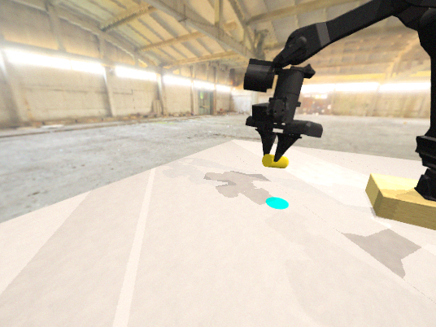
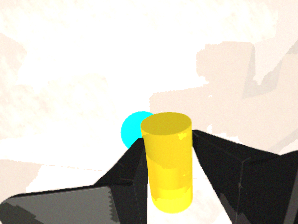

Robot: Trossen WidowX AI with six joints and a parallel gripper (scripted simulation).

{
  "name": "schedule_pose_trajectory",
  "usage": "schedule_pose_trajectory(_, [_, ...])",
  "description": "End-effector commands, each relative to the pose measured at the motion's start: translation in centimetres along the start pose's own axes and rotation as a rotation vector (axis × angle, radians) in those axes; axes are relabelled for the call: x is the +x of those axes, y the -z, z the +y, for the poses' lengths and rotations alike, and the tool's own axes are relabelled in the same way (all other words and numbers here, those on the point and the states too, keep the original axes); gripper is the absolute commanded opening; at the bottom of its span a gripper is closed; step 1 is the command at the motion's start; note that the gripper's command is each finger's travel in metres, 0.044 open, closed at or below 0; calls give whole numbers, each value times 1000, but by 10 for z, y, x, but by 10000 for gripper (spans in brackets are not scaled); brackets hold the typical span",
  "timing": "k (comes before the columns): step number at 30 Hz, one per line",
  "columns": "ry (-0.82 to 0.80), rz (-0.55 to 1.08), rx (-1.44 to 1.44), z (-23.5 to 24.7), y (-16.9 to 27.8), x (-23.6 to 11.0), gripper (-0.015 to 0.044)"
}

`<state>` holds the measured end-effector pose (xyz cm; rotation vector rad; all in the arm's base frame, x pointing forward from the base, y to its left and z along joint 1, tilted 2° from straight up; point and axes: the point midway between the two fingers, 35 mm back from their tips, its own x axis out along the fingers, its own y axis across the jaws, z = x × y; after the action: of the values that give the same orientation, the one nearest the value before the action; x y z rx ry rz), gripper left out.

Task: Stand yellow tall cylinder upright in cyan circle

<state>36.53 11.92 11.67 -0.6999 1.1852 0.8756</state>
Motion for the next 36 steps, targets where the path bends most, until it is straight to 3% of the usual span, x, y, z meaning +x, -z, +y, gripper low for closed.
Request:
schedule_pose_trajectory(1, [-2, -33, 19, -2, -2, 4, 105])
schedule_pose_trajectory(36, [5, -281, 115, -23, -13, 23, 105])
